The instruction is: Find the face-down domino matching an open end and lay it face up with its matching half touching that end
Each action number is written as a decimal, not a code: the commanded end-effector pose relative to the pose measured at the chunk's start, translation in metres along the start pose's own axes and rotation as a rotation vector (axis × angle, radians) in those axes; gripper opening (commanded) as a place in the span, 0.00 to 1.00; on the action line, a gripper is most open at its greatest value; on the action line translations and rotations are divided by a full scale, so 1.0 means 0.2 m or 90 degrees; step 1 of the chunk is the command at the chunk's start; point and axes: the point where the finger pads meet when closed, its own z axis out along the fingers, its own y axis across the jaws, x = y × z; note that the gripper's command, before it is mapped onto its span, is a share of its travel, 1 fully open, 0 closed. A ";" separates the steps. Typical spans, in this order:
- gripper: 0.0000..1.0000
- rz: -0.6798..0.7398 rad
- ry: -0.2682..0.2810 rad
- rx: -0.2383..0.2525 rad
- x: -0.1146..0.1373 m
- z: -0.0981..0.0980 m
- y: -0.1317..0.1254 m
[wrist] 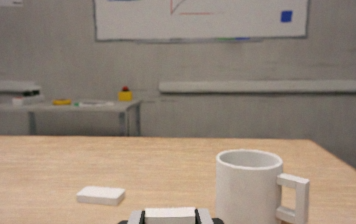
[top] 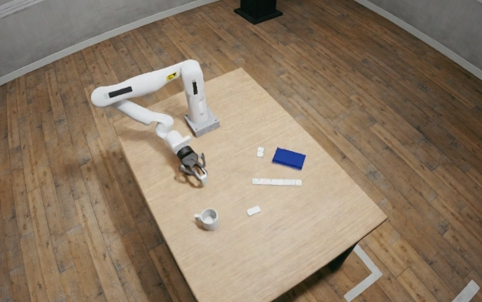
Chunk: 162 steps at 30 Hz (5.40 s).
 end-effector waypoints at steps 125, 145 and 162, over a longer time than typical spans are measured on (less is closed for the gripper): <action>0.49 0.002 0.001 0.003 0.00 -0.30 -0.01; 0.49 0.000 0.001 0.006 0.03 -0.27 -0.01; 0.49 -0.002 0.001 0.009 0.09 -0.21 -0.01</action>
